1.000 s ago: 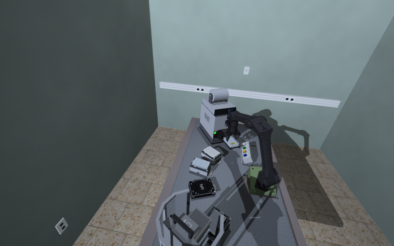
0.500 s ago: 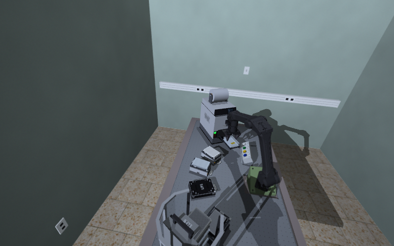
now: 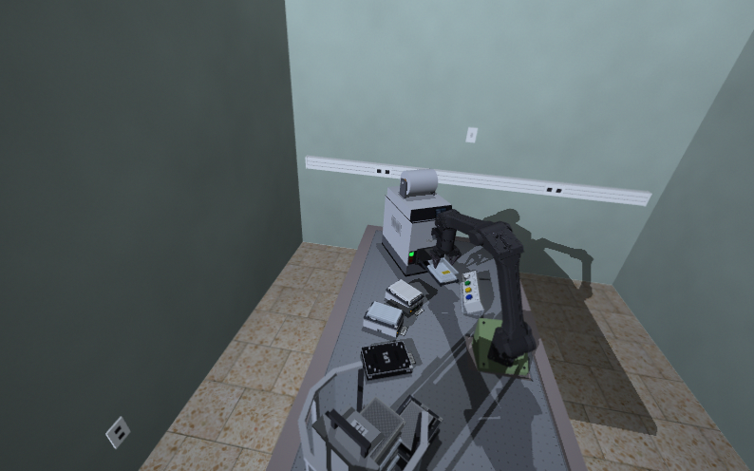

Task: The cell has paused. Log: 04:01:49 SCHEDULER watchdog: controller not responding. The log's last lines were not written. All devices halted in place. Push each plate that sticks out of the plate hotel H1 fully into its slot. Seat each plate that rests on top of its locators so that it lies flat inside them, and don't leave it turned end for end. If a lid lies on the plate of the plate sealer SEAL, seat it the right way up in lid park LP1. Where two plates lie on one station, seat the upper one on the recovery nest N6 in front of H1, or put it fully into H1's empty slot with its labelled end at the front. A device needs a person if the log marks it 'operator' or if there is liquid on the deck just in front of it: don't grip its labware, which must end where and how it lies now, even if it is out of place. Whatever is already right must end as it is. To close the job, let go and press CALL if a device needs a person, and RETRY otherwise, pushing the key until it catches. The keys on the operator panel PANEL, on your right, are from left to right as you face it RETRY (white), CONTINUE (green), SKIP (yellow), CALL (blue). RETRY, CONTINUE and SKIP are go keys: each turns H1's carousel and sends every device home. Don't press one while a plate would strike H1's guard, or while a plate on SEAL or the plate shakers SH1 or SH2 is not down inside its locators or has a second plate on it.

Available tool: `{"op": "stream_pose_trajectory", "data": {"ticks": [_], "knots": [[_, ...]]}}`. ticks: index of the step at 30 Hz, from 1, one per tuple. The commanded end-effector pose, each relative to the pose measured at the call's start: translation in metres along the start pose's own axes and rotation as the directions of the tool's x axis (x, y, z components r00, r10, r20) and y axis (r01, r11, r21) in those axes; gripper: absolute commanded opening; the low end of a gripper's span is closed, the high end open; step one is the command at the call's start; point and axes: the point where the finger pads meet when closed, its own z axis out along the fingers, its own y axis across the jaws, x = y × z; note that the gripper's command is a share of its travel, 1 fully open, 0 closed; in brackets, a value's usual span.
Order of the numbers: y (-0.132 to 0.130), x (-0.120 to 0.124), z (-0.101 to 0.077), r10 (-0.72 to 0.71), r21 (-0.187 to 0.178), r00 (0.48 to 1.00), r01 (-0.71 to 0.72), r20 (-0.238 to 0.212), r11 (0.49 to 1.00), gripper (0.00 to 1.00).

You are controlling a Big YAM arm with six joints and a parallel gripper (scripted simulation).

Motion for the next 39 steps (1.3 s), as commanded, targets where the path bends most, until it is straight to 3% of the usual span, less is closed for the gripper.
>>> {"op": "stream_pose_trajectory", "data": {"ticks": [1,39], "knots": [[-0.0024,-0.0232,-0.0338,-0.021,0.0,0.997,0.021,0.08,1.0,0.82],[0.0019,-0.0231,-0.0347,-0.026,0.004,0.996,0.026,0.084,1.0,0.82]]}}
